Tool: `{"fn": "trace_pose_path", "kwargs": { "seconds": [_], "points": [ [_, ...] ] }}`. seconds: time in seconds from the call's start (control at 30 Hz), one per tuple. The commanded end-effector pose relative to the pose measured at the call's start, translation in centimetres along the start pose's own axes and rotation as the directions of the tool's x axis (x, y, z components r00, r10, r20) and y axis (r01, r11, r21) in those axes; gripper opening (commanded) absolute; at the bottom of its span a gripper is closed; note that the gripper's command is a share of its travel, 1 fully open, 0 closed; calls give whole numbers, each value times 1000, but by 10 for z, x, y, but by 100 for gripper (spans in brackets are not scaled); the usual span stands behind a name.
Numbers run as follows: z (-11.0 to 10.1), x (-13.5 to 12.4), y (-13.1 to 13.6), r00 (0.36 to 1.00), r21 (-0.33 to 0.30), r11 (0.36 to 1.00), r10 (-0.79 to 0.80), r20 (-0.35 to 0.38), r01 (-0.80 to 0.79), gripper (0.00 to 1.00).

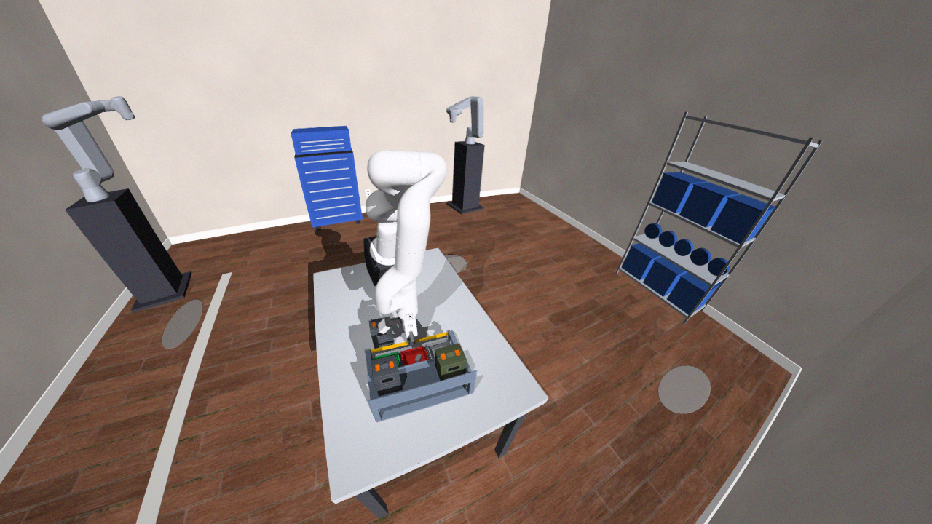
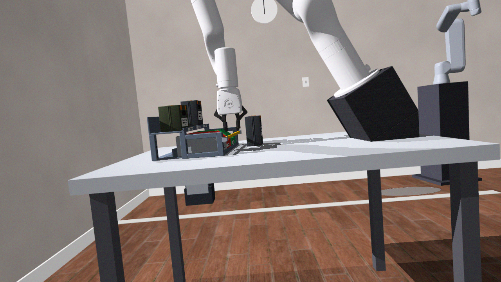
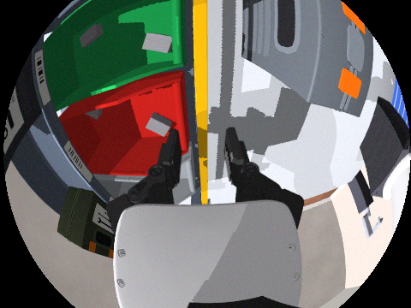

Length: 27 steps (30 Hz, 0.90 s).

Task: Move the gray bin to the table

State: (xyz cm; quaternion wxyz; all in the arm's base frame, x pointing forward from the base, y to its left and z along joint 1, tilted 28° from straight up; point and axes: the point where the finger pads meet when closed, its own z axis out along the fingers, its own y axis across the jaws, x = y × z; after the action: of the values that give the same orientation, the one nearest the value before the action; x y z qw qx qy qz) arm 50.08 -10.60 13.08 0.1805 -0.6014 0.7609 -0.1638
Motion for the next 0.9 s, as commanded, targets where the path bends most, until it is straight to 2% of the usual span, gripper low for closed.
{"fn": "trace_pose_path", "kwargs": {
  "seconds": [0.0,0.87],
  "points": [
    [5,0,0,1000,1,1000,0,0,0,47],
    [19,0,0,1000,1,1000,0,0,0,47]
  ]
}}
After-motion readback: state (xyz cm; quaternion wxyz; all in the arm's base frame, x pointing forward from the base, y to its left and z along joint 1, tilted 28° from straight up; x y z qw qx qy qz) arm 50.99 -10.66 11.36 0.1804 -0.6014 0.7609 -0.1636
